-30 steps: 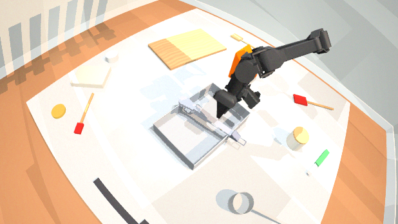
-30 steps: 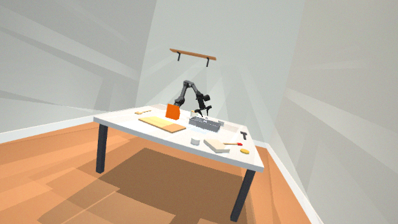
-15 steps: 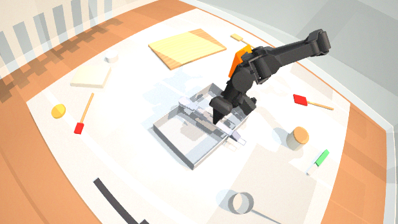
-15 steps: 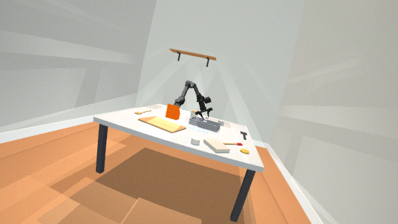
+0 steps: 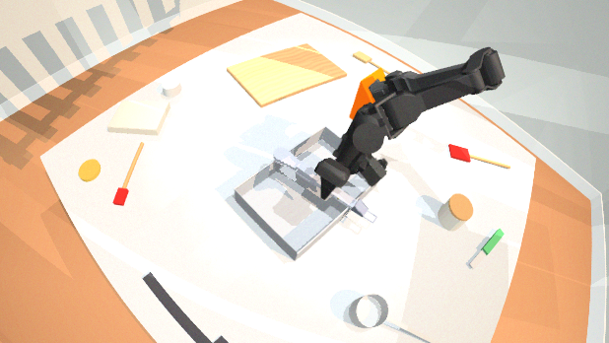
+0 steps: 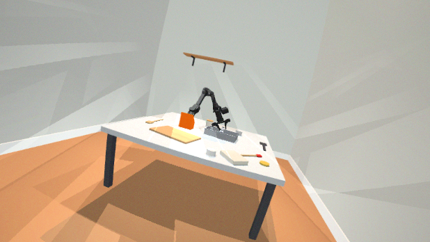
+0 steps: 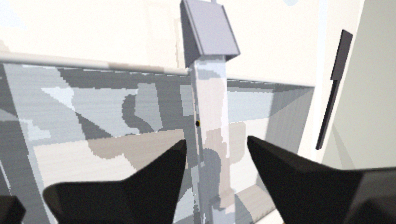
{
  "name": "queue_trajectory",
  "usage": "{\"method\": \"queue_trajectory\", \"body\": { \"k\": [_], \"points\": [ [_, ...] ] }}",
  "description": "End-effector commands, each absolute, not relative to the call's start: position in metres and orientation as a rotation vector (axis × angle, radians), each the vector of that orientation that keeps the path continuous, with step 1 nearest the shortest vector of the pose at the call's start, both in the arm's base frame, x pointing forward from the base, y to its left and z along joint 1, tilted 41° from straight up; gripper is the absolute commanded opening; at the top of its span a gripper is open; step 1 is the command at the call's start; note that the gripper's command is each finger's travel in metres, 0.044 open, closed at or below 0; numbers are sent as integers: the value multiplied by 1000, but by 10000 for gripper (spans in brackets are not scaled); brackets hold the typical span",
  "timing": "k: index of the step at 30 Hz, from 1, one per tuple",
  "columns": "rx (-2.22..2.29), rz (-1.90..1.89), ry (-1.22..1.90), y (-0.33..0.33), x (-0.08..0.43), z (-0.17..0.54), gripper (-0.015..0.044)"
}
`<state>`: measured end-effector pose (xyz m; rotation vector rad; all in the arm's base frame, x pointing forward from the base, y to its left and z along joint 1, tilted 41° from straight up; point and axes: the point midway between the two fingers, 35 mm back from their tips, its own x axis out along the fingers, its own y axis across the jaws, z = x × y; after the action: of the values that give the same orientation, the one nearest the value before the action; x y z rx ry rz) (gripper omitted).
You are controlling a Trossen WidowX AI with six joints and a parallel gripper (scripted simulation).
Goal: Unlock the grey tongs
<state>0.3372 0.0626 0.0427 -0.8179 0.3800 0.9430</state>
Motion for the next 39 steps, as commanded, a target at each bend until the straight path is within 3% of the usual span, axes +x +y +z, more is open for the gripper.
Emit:
{"method": "queue_trajectory", "body": {
  "k": [1, 13, 19, 28, 35, 39],
  "points": [
    [-816, 938, 384, 65, 341, 39, 260],
    [-813, 936, 380, 78, 349, 27, 260],
    [-815, 942, 377, 76, 347, 29, 103],
    [-815, 942, 377, 76, 347, 29, 42],
    [-816, 942, 378, 71, 347, 35, -141],
    [-819, 940, 383, 45, 347, 63, -150]
  ]
}}
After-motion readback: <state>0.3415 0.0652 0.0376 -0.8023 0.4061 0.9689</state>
